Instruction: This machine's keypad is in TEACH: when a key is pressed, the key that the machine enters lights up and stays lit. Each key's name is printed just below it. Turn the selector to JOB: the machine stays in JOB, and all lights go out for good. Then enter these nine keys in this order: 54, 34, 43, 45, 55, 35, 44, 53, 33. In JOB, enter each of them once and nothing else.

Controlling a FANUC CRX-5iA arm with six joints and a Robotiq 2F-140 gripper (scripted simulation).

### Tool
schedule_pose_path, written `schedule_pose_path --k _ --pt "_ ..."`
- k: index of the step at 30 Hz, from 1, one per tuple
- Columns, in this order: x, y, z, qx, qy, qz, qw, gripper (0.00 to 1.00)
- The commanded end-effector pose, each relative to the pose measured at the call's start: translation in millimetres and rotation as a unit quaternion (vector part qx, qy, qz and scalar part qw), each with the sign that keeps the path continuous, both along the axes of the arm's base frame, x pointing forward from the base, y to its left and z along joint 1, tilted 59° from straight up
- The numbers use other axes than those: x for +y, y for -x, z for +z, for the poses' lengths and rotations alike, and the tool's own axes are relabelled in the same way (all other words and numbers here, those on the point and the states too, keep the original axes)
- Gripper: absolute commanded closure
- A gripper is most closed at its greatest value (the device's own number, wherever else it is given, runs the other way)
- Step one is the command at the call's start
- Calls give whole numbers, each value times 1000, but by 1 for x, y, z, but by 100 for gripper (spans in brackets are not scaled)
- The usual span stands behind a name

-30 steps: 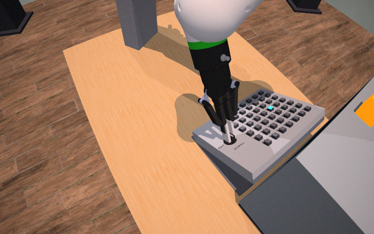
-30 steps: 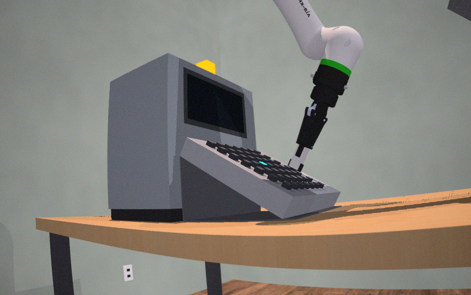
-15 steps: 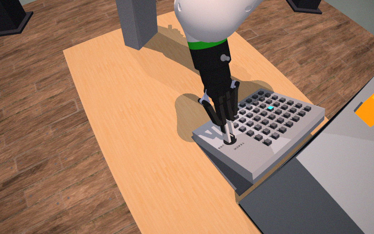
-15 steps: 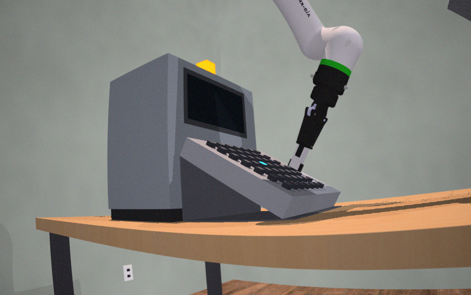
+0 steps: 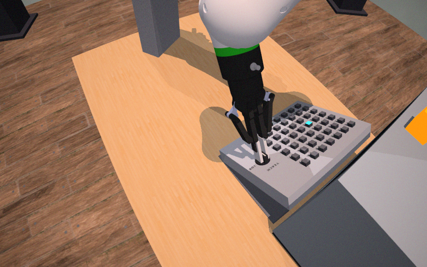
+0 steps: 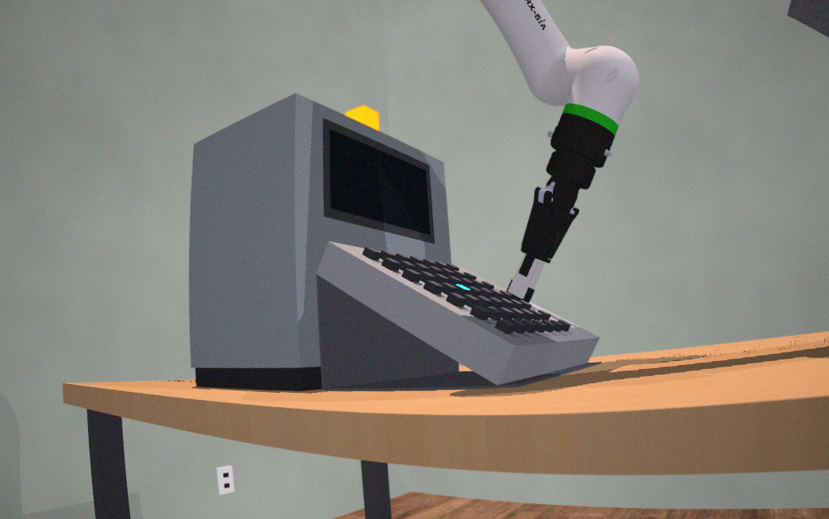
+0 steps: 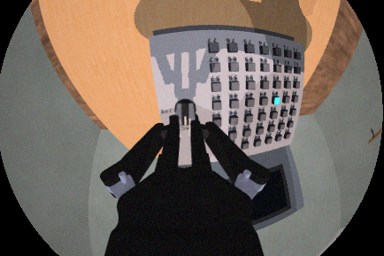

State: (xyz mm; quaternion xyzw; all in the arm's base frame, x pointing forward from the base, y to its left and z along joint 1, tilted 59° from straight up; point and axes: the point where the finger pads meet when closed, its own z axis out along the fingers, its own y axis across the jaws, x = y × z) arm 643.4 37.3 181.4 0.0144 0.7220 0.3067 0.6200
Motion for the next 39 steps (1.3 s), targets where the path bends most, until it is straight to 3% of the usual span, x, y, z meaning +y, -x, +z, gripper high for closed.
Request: schedule_pose_path --k 1,6,20,22,29,37,39 --pt "0 0 0 12 -25 -1 1000 100" --pt "0 0 0 24 -51 -2 998 100" --pt "0 0 0 104 -222 -11 969 100" --pt "0 0 0 104 -222 -11 969 100" --pt "0 0 0 152 -323 -15 934 100" --pt "0 0 0 203 -432 -21 879 100" --pt "0 0 0 203 -432 -21 879 100"
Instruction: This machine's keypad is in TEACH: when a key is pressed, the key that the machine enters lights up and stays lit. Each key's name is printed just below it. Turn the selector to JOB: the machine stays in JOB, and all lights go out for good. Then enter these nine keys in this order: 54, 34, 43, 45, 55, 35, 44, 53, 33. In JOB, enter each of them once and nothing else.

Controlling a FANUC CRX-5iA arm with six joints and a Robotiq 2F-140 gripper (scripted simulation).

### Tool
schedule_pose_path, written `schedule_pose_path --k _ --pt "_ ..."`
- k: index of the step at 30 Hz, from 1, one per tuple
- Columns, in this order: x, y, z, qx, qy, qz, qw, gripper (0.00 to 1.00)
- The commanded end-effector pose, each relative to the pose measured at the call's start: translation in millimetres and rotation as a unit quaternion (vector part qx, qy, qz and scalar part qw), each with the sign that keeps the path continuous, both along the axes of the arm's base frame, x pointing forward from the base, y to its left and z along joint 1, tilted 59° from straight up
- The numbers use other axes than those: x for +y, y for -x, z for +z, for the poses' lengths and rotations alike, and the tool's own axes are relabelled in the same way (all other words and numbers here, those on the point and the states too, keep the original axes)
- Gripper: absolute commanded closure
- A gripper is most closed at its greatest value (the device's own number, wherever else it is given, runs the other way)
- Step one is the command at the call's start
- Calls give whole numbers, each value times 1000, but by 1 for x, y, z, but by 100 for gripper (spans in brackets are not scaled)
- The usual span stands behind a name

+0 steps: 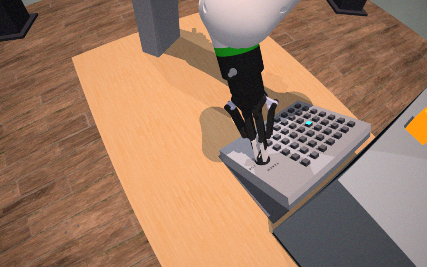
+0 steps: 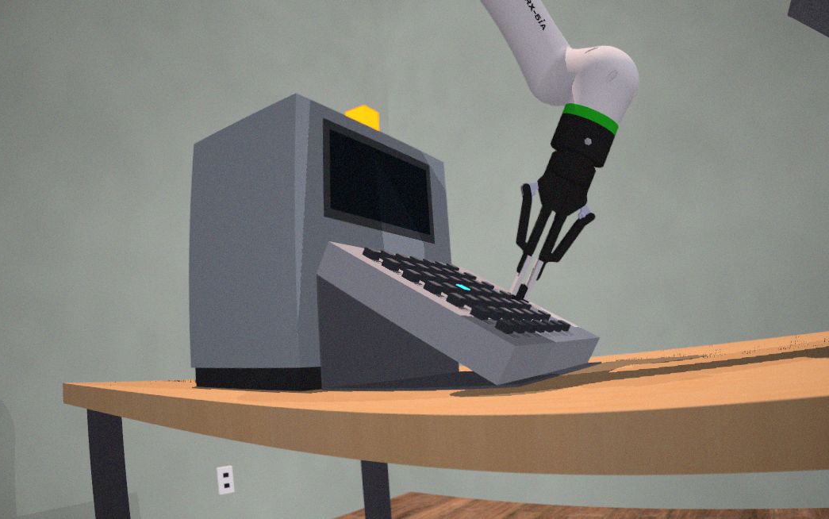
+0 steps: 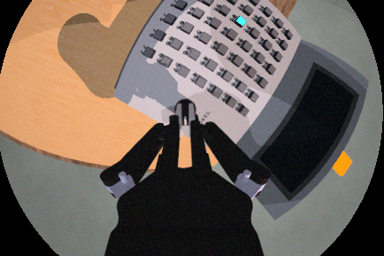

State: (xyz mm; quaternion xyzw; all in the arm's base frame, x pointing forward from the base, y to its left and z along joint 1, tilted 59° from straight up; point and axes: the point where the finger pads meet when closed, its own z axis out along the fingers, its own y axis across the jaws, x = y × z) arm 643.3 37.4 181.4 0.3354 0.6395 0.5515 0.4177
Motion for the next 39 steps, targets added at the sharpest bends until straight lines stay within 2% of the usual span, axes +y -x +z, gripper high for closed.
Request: schedule_pose_path --k 1,8,15,28,39 --pt "0 0 0 21 -46 -2 999 100" --pt "0 0 0 64 -136 -7 989 100" --pt "0 0 0 97 -206 -10 974 100" --pt "0 0 0 124 -265 -13 956 100" --pt "0 0 0 129 -275 -13 953 100"
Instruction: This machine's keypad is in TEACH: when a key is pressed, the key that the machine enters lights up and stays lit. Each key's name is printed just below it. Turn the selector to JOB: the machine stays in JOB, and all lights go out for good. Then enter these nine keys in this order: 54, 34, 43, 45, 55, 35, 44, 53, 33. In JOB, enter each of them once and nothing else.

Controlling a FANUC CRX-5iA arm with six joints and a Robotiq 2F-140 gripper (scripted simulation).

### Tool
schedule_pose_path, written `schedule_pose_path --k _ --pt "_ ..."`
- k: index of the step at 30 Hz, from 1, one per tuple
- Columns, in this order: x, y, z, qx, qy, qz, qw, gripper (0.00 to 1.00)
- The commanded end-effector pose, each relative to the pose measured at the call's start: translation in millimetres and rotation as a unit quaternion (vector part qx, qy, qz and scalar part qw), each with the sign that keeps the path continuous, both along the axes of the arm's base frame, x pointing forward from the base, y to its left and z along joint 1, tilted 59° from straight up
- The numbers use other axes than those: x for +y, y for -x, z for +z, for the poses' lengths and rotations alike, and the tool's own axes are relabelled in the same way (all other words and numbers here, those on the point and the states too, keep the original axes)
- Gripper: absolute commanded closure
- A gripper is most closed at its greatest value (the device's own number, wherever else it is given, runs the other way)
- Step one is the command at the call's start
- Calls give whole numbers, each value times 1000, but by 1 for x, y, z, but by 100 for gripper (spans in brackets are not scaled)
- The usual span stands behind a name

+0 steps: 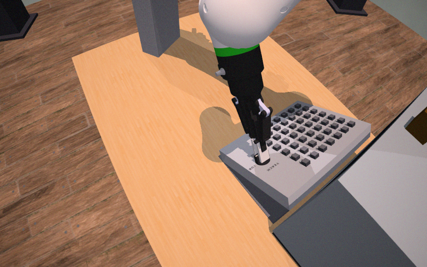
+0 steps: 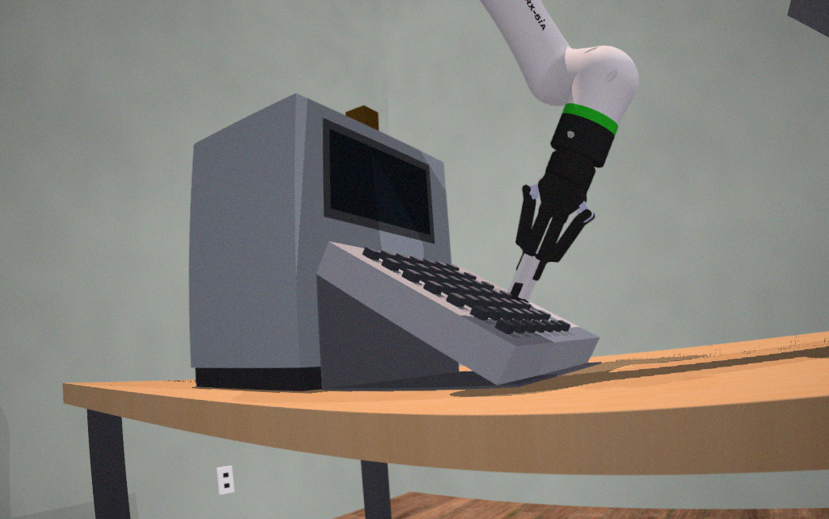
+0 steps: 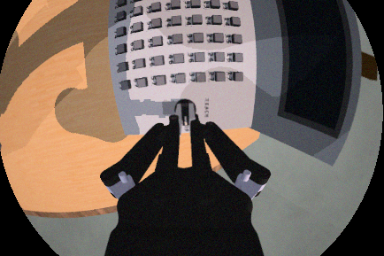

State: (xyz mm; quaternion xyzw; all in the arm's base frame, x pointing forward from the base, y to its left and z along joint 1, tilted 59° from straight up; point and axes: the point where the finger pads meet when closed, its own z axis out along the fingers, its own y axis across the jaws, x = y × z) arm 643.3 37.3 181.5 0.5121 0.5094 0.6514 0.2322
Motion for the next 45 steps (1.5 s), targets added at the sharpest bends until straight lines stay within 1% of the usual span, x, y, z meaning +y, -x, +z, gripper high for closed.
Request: schedule_pose_path --k 1,36,37,45 --pt "0 0 0 1 -4 -1 1000 100" --pt "0 0 0 1 -4 -1 1000 100" --pt "0 0 0 1 -4 -1 1000 67" --pt "0 0 0 1 -4 -1 1000 67"
